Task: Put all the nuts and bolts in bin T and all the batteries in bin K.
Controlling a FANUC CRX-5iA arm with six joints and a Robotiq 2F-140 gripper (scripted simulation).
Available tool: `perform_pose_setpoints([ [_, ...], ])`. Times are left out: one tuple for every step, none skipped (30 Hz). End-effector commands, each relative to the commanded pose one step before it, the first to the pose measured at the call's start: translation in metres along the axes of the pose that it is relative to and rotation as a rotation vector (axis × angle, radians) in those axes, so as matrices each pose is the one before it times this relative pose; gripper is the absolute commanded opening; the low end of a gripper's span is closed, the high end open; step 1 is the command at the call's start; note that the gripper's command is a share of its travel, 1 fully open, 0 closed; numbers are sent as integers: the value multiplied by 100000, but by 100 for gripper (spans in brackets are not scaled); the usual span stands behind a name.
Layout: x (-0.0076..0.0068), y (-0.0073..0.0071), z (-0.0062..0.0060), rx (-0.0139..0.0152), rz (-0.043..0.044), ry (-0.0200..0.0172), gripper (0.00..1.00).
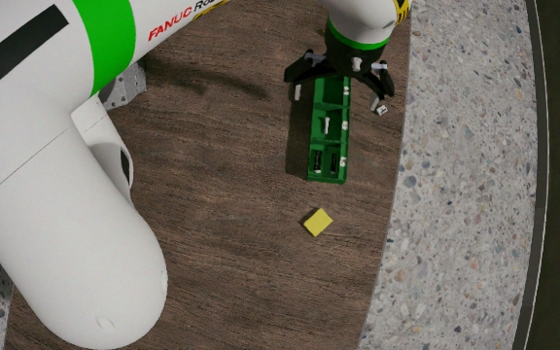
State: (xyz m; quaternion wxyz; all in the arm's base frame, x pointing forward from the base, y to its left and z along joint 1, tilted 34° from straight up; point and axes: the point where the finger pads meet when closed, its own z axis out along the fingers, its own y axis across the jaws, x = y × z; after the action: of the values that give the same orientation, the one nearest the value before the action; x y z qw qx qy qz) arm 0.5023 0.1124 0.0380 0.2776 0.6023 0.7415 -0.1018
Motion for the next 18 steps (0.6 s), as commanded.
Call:
perform_pose_setpoints([
  [1,17,-1155,-24,13,-19,100],
  [0,0,-400,0,0,0,100],
  [0,0,-400,0,0,0,100],
  [0,0,-400,0,0,0,100],
  [0,0,-400,0,0,0,100],
  [0,0,-400,0,0,0,100],
  [0,0,-400,0,0,0,100],
  [0,0,-87,0,0,0,100],
  [0,0,0,0,0,0,100],
  [0,0,0,0,0,0,100],
  [0,0,0,0,0,0,100],
  [0,0,0,0,0,0,100],
  [0,0,0,0,0,0,100],
  [0,0,0,0,0,0,100],
  [0,0,0,0,0,0,100],
  [0,0,0,0,0,0,100],
  [0,0,0,0,0,0,100],
  [0,0,0,0,0,0,100],
])
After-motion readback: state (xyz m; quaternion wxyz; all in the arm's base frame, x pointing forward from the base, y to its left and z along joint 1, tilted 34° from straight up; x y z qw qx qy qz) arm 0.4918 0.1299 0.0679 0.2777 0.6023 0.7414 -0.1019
